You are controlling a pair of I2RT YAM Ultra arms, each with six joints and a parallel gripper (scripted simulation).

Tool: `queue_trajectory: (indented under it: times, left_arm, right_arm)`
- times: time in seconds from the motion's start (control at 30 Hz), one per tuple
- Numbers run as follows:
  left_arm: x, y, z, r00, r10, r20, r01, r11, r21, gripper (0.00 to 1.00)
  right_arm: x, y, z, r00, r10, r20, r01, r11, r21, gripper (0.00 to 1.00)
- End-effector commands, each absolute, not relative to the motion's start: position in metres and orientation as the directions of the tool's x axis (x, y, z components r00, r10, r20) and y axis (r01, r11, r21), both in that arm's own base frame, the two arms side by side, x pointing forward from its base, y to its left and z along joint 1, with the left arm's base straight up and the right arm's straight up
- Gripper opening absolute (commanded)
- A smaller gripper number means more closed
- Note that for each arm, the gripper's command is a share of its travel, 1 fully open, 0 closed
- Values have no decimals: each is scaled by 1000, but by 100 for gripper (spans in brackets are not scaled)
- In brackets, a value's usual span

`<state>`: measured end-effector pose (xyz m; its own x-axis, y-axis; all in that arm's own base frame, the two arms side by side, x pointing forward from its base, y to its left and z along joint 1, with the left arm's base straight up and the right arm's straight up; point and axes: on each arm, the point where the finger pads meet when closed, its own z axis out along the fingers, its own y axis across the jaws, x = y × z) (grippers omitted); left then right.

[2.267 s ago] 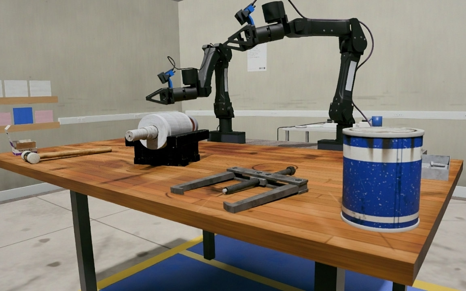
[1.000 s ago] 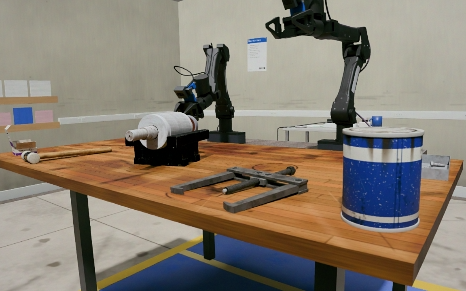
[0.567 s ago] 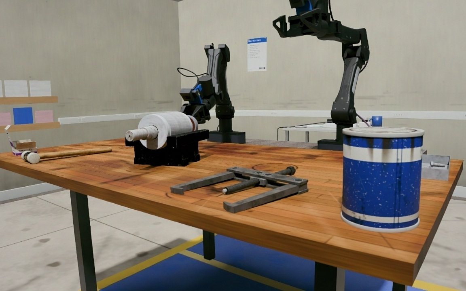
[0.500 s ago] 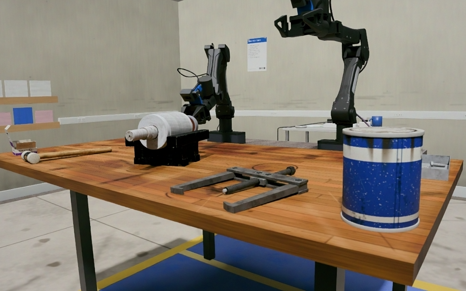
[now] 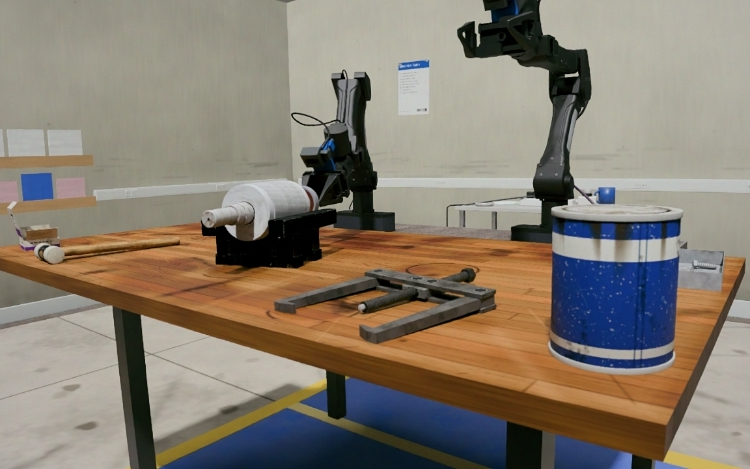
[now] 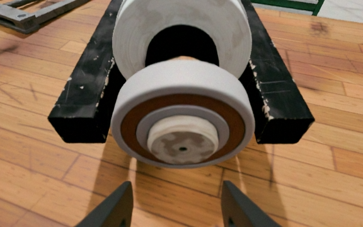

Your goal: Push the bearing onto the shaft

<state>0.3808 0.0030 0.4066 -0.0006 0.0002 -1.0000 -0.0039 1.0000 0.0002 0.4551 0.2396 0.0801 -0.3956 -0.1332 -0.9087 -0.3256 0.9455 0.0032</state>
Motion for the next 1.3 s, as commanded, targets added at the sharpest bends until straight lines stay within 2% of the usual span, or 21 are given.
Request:
queue_trajectory:
  times: [0.0, 0.33, 1.0, 1.27]
  left_arm:
    - [371, -1, 410, 11, 1, -1000, 6, 1000, 1, 100]
    - [367, -1, 431, 53, -1, -999, 2, 1000, -1, 100]
    - [367, -1, 431, 53, -1, -999, 3, 1000, -1, 100]
    - [367, -1, 431, 53, -1, -999, 3, 1000, -1, 100]
  right_arm:
    - [463, 243, 90, -366, -122, -923, -319, 948, 1, 44]
    - [455, 238, 90, -372, -128, -919, -317, 948, -4, 44]
    - [481, 240, 82, -393, -133, -910, -315, 949, -3, 44]
    - [476, 248, 103, -357, -106, -928, -319, 948, 14, 44]
